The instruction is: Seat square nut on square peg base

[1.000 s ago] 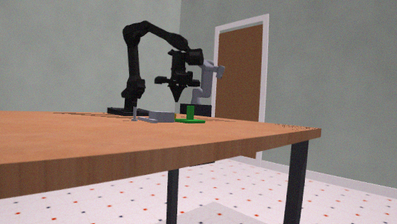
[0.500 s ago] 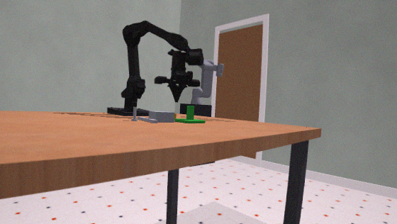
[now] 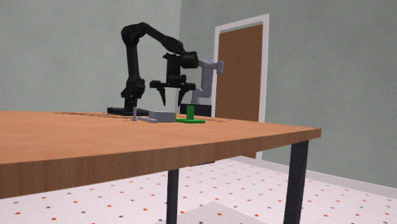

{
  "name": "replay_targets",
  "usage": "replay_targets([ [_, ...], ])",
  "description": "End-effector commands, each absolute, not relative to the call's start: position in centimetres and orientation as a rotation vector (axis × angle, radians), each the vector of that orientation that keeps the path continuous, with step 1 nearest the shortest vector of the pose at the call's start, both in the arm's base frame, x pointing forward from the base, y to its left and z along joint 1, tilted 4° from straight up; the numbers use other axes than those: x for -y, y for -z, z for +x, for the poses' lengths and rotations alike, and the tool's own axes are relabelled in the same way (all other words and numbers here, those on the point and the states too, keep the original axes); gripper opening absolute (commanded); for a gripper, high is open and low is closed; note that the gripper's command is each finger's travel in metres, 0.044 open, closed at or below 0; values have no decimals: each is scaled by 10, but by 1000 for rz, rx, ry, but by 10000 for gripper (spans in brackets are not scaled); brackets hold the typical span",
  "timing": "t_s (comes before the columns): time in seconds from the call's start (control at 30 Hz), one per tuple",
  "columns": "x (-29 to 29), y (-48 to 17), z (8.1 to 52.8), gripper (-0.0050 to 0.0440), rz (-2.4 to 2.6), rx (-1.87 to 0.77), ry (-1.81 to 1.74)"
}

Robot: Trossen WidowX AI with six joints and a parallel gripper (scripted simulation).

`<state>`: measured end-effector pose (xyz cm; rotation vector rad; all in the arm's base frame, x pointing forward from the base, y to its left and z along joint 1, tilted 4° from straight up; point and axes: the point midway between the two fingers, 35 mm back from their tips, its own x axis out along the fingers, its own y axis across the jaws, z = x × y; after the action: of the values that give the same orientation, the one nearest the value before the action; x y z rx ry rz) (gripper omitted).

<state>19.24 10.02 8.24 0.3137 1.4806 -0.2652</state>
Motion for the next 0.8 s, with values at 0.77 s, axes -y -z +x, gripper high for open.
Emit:
replay_targets([
  [0.77, -100, -40, 195, 241, 326, -1476, 267],
])
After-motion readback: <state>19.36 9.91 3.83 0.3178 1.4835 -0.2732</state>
